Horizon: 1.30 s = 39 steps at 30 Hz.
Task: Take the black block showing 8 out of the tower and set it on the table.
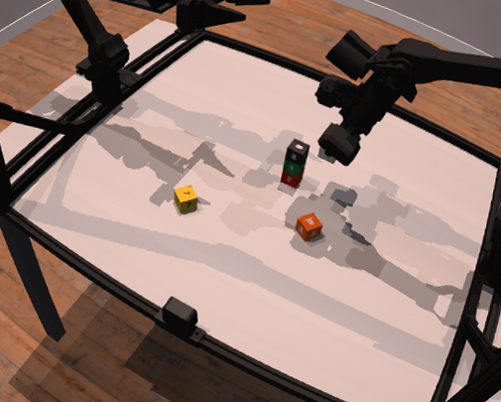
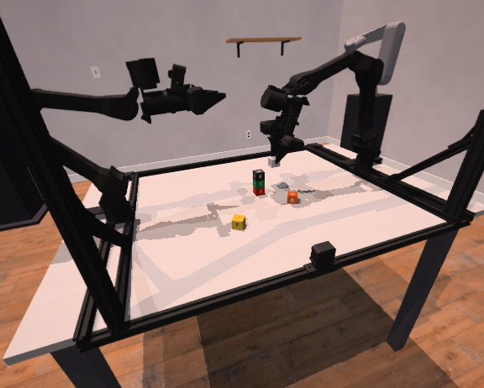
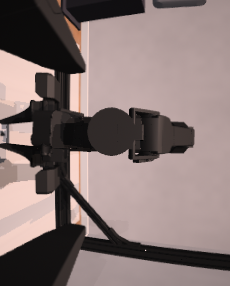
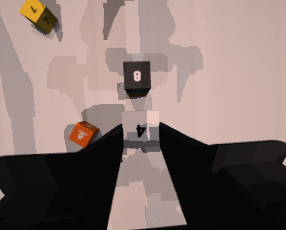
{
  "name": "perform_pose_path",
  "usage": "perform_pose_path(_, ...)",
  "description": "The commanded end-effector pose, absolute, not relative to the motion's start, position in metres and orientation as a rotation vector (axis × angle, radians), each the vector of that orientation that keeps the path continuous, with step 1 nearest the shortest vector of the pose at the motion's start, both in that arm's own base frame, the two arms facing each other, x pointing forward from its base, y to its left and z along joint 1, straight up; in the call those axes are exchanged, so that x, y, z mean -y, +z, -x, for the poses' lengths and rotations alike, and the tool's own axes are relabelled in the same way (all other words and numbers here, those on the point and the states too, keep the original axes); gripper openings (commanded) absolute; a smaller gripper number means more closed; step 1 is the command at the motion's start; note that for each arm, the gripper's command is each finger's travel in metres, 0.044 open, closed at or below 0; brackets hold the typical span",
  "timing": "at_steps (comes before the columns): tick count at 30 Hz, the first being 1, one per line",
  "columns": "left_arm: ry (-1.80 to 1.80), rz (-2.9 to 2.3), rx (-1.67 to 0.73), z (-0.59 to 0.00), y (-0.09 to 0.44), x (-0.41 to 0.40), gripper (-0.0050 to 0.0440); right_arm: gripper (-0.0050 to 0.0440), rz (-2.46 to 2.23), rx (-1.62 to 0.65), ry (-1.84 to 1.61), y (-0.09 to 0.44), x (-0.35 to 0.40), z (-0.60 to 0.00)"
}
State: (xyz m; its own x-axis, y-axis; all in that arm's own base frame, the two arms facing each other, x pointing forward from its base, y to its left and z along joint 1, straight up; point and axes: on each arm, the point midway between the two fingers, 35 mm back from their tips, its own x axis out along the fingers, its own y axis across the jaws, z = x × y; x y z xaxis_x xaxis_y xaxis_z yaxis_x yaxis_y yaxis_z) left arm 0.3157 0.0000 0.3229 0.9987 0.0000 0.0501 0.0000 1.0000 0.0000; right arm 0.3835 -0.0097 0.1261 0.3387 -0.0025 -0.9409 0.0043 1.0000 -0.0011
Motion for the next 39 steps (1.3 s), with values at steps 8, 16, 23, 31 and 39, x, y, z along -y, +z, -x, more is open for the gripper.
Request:
perform_pose_path(8, 0.0, 0.0, 0.05, -0.316, 0.323, 0.0, 0.04, 0.0, 0.001, -1.222, 0.002, 0.127, 0.009, -0.382)
perform_pose_path(16, 0.0, 0.0, 0.048, -0.317, 0.322, 0.0, 0.04, 0.0, 0.001, -1.222, 0.002, 0.127, 0.009, -0.382)
perform_pose_path(23, 0.0, -0.002, -0.052, -0.352, 0.248, -0.004, 0.04, 0.0, 0.001, -1.222, 0.002, 0.127, 0.009, -0.382)
perform_pose_path(31, -0.001, 0.0, -0.171, -0.363, 0.158, -0.009, 0.04, 0.0, 0.001, -1.222, 0.002, 0.127, 0.009, -0.382)
perform_pose_path(39, -0.001, 0.001, -0.19, -0.362, 0.108, -0.009, 0.04, 0.0, 0.001, -1.222, 0.002, 0.127, 0.009, -0.382)
